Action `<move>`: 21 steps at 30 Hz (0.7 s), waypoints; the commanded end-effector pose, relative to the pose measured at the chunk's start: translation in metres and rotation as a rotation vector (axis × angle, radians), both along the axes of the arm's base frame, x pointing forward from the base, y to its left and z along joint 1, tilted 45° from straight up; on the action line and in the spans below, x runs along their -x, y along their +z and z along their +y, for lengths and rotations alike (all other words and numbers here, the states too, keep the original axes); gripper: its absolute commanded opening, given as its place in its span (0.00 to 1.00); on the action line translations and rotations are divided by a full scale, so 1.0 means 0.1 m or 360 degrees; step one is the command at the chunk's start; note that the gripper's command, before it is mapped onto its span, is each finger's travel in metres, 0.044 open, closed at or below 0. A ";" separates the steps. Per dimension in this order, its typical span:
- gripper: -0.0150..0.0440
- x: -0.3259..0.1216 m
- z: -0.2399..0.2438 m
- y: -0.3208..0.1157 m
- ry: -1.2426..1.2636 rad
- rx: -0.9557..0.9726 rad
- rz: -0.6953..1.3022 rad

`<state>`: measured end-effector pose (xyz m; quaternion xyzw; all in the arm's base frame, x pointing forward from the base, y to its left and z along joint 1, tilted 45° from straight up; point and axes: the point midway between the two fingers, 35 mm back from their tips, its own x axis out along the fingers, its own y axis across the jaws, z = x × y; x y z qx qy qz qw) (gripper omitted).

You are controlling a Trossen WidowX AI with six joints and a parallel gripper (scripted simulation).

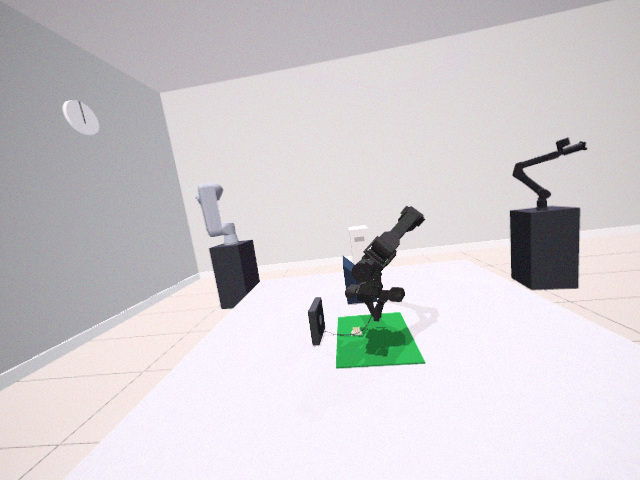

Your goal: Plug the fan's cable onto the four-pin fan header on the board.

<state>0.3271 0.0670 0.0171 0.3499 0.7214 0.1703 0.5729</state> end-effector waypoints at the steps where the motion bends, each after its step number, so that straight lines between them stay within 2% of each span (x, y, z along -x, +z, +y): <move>1: 0.25 -0.01 -0.05 -0.04 0.0174 -0.0013 -0.0171; 21: 0.25 -0.01 -0.24 -0.22 0.0958 -0.0119 -0.0940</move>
